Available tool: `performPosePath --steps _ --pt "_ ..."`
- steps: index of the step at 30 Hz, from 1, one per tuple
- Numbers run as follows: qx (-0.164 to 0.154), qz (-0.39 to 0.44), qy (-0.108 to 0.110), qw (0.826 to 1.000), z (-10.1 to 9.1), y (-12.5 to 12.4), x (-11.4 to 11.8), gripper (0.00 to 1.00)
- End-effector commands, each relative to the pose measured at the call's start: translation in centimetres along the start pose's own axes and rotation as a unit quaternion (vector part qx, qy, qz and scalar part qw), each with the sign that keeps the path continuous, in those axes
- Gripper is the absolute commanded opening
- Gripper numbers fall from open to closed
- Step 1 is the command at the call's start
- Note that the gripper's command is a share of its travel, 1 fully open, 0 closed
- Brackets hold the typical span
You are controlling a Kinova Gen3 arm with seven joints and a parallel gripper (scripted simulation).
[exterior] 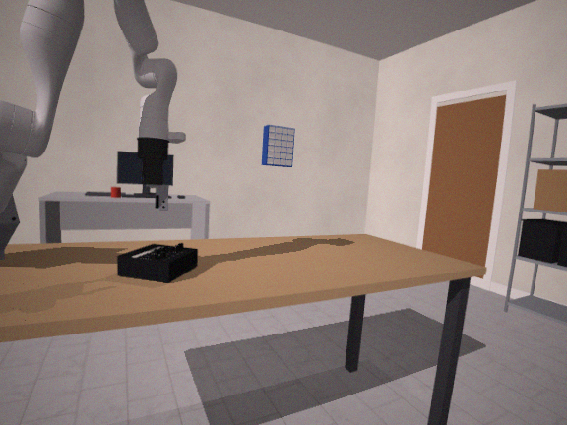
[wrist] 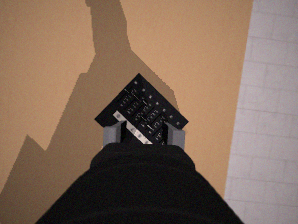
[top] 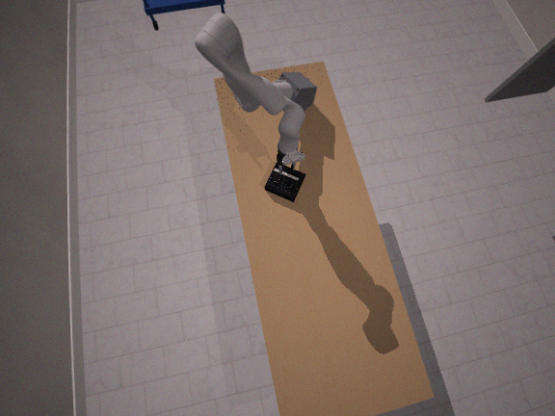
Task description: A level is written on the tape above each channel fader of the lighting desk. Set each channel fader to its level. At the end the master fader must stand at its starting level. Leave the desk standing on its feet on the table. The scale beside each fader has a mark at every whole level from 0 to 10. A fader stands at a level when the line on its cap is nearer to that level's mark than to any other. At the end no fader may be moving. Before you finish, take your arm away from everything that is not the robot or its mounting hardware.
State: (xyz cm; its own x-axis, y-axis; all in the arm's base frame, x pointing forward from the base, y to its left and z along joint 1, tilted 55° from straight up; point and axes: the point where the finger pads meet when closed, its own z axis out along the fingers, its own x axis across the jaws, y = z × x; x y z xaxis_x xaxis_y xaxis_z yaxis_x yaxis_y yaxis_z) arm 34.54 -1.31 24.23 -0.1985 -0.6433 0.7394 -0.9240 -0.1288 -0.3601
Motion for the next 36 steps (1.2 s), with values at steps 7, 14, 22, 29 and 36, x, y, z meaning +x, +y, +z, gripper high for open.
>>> performPosePath --steps 7,14,22,29,36 --pt "0.003 0.031 -0.006 1.0 -0.46 0.0 -0.27 1.0" --pt "0.003 0.035 -0.007 0.999 -0.49 0.01 -0.28 1.0" --pt "0.003 0.035 -0.007 0.999 -0.49 0.01 -0.28 1.0" --pt "0.003 0.035 -0.007 0.999 -0.49 0.01 -0.28 1.0" --pt "0.003 0.028 -0.006 1.0 -0.44 -0.04 -0.26 1.0"
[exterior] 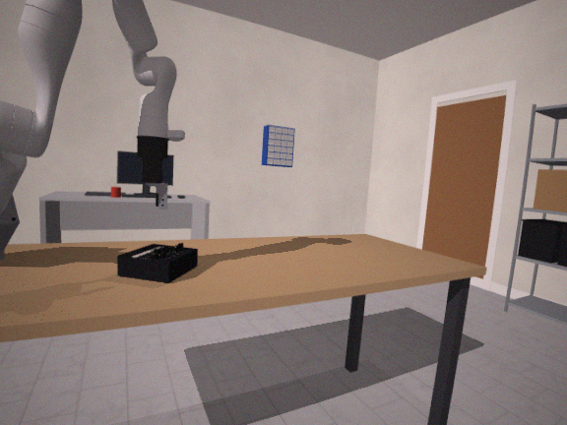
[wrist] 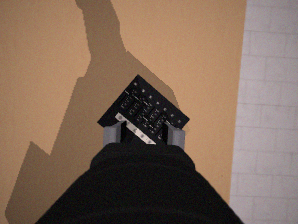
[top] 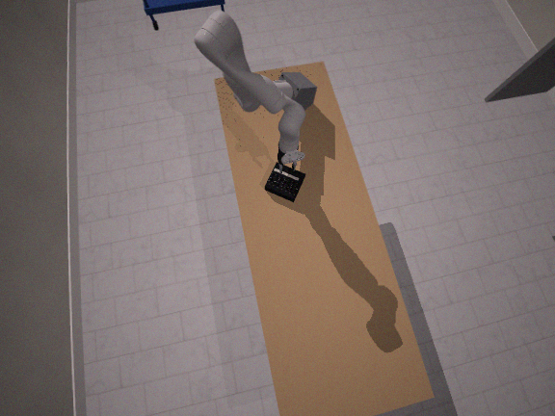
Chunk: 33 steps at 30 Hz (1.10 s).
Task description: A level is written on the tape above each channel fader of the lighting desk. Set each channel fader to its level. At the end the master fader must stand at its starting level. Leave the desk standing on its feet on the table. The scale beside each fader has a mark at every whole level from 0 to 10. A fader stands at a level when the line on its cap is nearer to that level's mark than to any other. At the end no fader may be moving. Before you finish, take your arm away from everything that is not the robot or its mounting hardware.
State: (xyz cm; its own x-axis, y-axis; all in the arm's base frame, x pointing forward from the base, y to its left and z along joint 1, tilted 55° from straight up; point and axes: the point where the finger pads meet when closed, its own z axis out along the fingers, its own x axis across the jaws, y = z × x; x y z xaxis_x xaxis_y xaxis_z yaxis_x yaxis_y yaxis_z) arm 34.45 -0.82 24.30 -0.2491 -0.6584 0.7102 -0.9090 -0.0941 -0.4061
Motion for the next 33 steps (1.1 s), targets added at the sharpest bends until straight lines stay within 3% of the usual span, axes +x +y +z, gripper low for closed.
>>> performPosePath --steps 1,10,24,33 --pt "0.0 -0.004 0.0 1.0 0.0 -0.1 0.0 1.0" --pt "0.001 -0.038 0.005 0.999 0.2 -0.3 0.1 1.0" --pt "0.004 -0.167 0.024 0.986 1.1 -1.1 0.5 1.0" --pt "0.003 -0.317 0.045 0.947 2.1 -2.0 1.0 1.0"
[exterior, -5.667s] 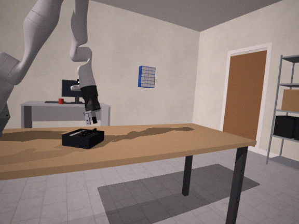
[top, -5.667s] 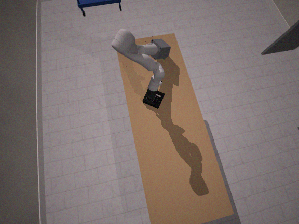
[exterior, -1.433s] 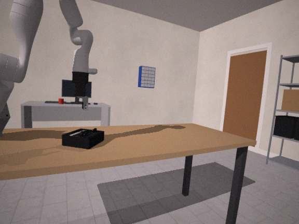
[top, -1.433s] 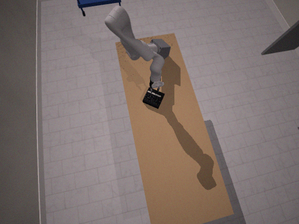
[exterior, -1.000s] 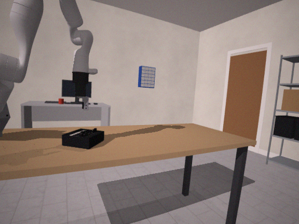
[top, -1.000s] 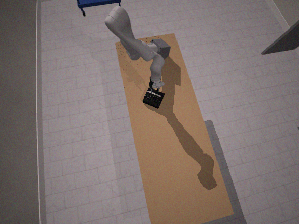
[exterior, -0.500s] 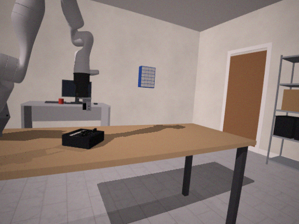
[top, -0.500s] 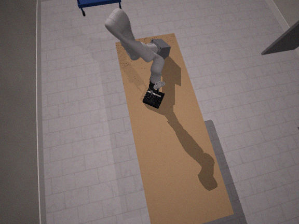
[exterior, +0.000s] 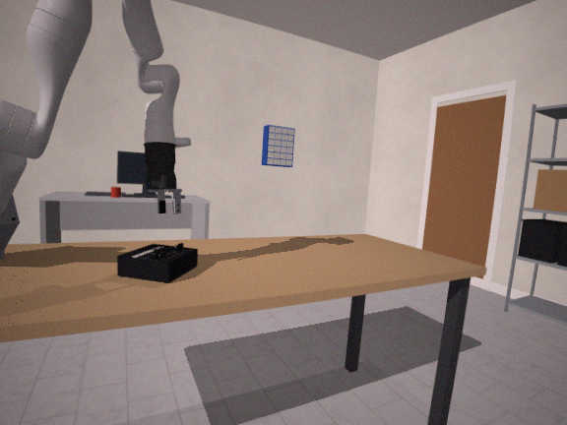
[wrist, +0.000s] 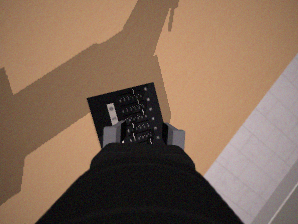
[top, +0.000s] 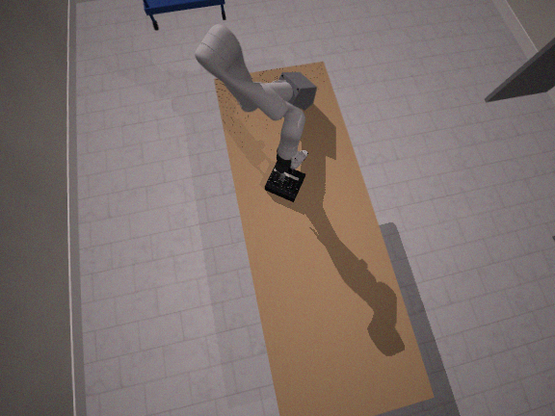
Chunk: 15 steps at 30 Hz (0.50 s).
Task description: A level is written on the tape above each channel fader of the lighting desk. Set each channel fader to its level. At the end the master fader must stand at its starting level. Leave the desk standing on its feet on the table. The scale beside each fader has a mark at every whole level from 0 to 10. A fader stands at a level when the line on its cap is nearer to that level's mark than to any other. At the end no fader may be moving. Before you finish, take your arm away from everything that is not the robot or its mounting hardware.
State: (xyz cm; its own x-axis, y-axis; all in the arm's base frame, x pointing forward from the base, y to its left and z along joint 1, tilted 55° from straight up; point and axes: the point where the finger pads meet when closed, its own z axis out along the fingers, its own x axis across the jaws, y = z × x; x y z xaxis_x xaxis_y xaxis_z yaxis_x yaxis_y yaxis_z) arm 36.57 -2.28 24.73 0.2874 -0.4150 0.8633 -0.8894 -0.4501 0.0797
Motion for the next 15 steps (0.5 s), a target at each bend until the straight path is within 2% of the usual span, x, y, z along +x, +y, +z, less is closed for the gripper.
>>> performPosePath --steps 1,6,8,15 --pt "-0.007 -0.037 0.002 0.999 0.7 0.1 0.3 1.0" --pt "-0.009 -0.14 0.014 0.99 1.4 -0.1 0.9 1.0" --pt "-0.009 -0.14 0.014 0.99 1.4 -0.1 0.9 1.0" --pt "-0.015 -0.29 0.032 0.957 2.4 -0.4 1.7 1.0"
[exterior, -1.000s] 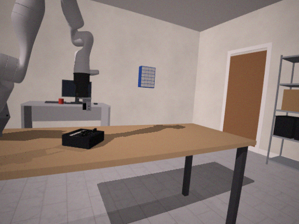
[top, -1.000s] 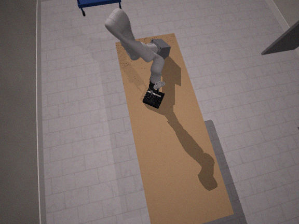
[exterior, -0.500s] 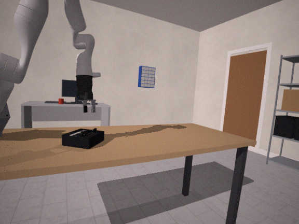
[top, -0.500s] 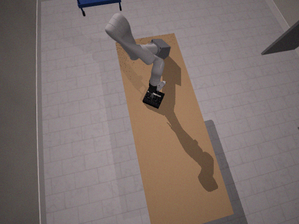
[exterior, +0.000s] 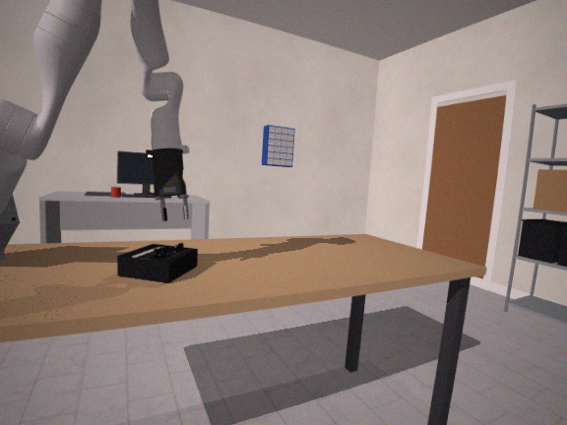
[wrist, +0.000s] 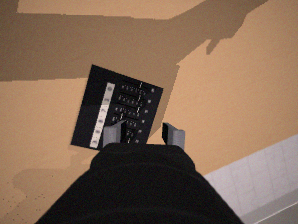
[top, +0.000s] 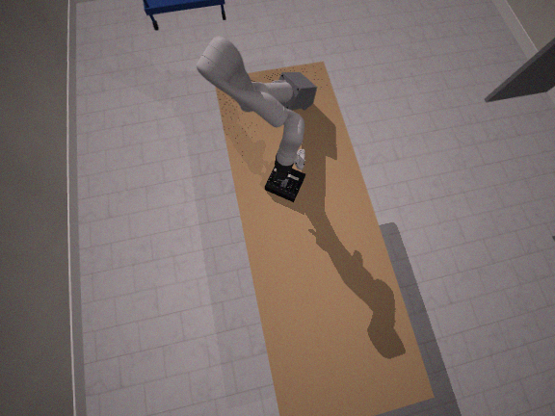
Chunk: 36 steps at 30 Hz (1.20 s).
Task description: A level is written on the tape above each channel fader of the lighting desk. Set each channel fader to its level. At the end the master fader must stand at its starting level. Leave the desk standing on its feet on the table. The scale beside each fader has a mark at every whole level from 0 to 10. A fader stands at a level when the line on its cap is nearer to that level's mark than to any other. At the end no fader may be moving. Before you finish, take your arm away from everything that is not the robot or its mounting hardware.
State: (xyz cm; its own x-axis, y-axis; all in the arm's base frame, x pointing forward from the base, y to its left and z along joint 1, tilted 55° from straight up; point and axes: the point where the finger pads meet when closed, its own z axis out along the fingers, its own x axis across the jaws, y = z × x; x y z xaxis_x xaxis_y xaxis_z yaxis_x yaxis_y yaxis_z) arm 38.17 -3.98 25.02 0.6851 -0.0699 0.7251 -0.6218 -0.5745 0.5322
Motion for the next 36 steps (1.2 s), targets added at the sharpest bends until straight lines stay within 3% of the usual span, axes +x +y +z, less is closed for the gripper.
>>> performPosePath --steps 1,8,11,25,27,36 --pt "-0.007 -0.043 -0.002 0.999 0.8 0.4 0.2 1.0" --pt "-0.015 -0.194 0.014 0.981 1.9 0.7 1.1 1.0" --pt "-0.016 -0.214 0.016 0.976 2.0 0.7 1.2 1.0" --pt "-0.035 -0.448 0.039 0.892 3.7 1.5 3.0 1.0" --pt "-0.035 -0.448 0.039 0.892 3.7 1.5 3.0 1.0" --pt "-0.045 -0.536 0.047 0.841 4.3 1.8 3.9 1.0"
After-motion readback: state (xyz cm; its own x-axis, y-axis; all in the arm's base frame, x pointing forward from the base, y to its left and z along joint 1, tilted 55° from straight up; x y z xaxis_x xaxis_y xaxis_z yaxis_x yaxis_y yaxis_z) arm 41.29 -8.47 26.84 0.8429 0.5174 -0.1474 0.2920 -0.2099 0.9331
